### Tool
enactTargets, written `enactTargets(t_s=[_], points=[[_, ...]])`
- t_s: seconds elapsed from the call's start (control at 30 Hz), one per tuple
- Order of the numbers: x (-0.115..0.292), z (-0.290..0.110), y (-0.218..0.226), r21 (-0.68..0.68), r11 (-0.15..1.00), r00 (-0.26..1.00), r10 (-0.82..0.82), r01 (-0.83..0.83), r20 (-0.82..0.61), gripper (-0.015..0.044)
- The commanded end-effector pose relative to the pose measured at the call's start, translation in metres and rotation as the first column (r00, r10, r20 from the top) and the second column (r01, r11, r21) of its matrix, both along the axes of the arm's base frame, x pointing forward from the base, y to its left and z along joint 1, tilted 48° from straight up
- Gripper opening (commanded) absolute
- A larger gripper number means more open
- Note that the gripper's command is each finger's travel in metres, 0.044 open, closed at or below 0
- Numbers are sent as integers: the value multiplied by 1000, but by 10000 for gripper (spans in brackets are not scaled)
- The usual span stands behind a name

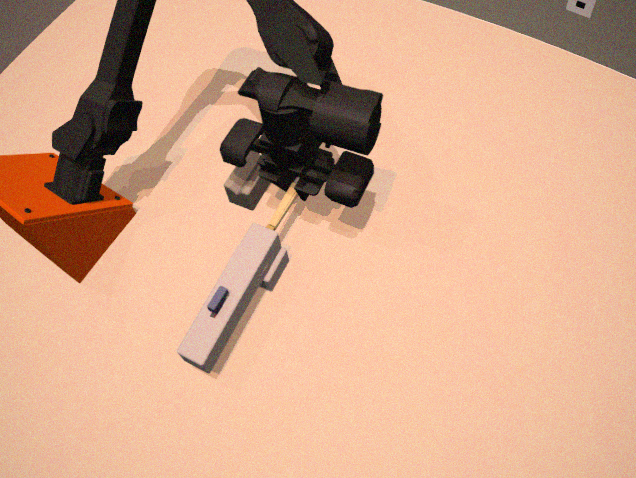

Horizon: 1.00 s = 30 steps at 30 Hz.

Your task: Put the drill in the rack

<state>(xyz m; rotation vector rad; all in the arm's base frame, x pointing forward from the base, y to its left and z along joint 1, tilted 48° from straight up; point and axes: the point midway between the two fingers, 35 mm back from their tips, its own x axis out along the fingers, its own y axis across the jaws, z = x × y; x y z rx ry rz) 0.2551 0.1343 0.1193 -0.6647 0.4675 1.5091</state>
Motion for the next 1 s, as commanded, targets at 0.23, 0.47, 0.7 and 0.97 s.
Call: enactTargets(t_s=[0.23,0.47,0.7,0.97], points=[[-2,13,11,-5,1000,1000,-4,4,-1,0],[-3,21,17,-5,1000,1000,-4,4,-1,0],[-4,27,23,-4,1000,1000,-4,4,-1,0],[-5,31,18,-4,1000,1000,-4,4,-1,0]])
